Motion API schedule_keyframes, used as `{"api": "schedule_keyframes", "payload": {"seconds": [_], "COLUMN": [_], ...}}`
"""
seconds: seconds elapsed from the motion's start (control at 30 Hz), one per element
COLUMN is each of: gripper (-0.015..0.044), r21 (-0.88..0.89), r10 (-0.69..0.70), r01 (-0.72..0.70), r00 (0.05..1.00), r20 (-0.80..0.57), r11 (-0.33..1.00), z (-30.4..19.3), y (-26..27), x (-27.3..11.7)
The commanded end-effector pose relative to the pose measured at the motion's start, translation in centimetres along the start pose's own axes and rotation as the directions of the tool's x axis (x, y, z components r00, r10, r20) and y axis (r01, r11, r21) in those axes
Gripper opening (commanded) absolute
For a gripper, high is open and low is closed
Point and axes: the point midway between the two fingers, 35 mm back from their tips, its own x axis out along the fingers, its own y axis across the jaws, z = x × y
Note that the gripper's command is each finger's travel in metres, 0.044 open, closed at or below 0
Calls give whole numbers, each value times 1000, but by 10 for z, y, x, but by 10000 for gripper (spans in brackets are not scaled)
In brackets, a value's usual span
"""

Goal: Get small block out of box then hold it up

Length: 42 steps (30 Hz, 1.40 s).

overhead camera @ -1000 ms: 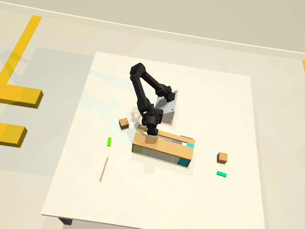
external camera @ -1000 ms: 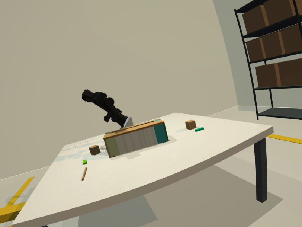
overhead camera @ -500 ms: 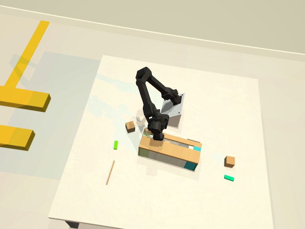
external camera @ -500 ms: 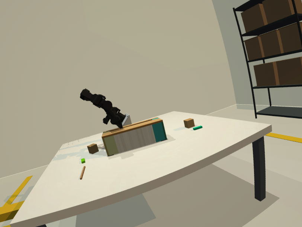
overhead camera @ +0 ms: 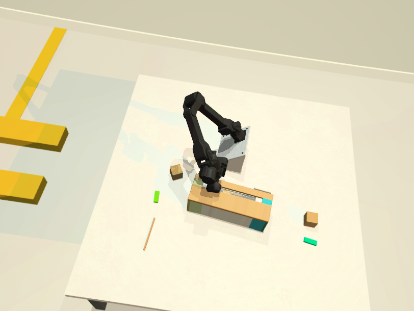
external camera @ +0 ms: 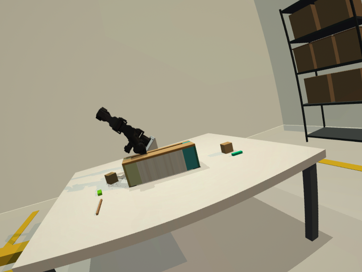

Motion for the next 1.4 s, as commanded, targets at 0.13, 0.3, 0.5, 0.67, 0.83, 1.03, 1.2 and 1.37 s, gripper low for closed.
{"api": "schedule_keyframes", "payload": {"seconds": [0.13,0.3,0.5,0.67,0.83,1.03,1.2,1.37], "gripper": [400,400,400,400,400,400,400,400], "r21": [0,0,0,1,0,0,0,0], "r10": [0,-1,-1,-1,-1,-1,-1,-1], "r01": [0,1,1,1,1,1,1,1], "r00": [1000,1000,1000,1000,1000,1000,1000,1000], "r20": [0,0,-1,-1,-1,-1,-1,-1], "r11": [1000,1000,1000,1000,1000,1000,1000,1000], "z": [2,-6,-21,-32,-26,-19,-22,-27], "y": [-1,-1,-1,-1,-2,-3,-3,-3], "x": [4,8,14,17,16,13,14,16]}}
